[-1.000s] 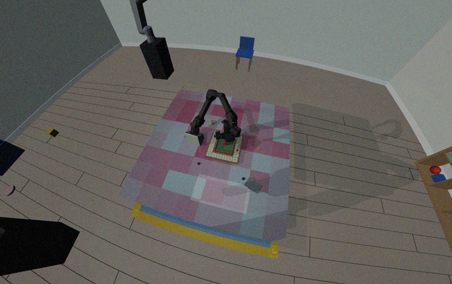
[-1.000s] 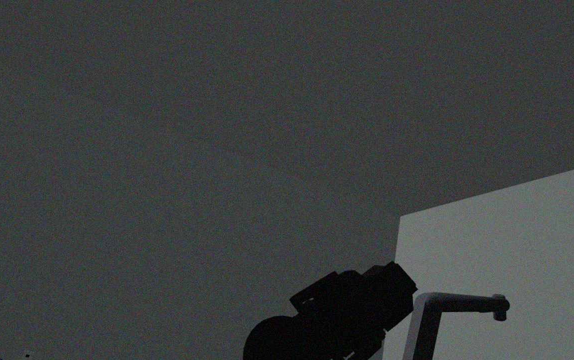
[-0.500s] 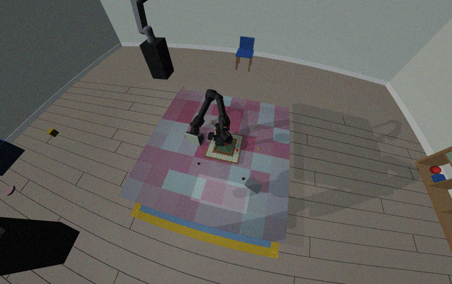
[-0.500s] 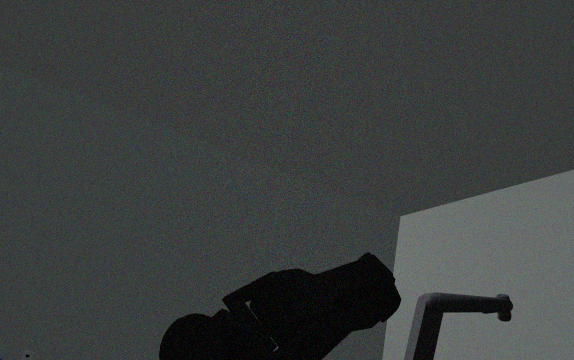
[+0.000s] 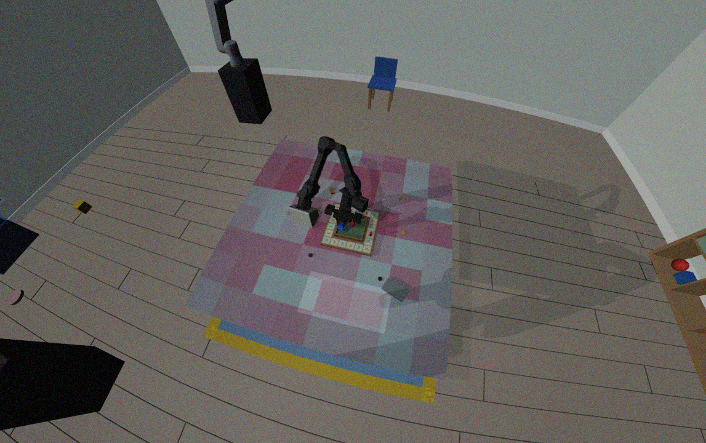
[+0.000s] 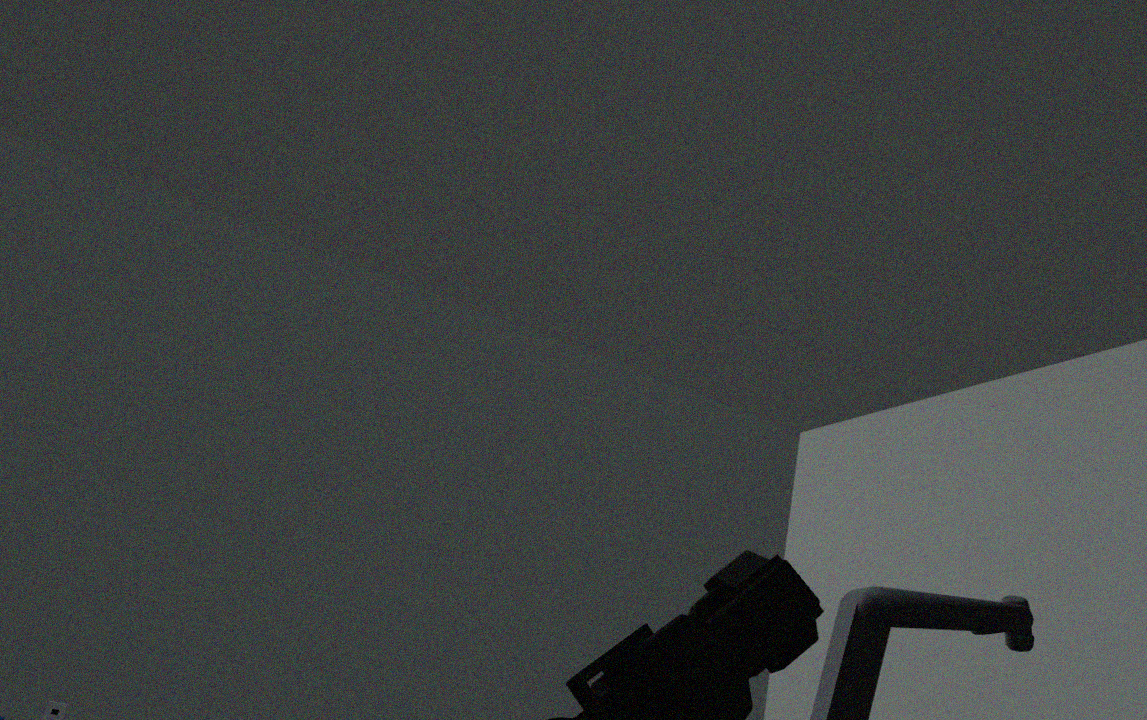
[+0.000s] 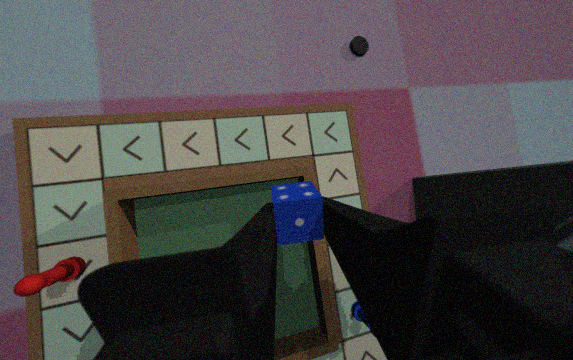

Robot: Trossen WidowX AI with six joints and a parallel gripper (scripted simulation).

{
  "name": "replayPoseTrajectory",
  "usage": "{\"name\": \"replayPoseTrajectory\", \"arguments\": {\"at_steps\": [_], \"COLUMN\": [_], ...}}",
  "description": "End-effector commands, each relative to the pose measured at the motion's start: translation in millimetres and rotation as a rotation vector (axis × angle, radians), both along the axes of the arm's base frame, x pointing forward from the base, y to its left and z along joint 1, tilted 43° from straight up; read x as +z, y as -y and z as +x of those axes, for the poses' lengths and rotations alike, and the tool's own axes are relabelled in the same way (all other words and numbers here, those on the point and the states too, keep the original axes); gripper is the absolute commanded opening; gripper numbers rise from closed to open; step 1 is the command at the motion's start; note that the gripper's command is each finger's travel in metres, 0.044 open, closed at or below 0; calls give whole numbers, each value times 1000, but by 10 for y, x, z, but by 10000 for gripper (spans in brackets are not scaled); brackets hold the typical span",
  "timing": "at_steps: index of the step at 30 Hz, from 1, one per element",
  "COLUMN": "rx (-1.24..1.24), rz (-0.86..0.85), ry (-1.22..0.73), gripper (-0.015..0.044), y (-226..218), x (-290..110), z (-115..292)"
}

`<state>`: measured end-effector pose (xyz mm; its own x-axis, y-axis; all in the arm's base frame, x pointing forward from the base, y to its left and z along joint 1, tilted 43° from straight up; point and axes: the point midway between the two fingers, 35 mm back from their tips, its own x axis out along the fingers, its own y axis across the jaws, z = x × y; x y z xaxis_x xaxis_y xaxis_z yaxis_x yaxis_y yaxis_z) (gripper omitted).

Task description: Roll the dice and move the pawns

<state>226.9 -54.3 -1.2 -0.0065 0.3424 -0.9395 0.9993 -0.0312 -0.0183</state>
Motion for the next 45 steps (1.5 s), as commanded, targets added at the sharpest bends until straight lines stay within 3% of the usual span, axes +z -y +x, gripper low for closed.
{"name": "replayPoseTrajectory", "arguments": {"at_steps": [1,12,17,25,45], "rx": [-9,-83,-85,-86,-83], "rz": [-137,-458,-462,-463,-458], "ry": [-10,72,75,78,77], "gripper": [0,0,0,0,0], "y": [-3,-10,8,101,92], "x": [-20,-11,58,474,471], "z": [-23,-9,101,717,713]}}
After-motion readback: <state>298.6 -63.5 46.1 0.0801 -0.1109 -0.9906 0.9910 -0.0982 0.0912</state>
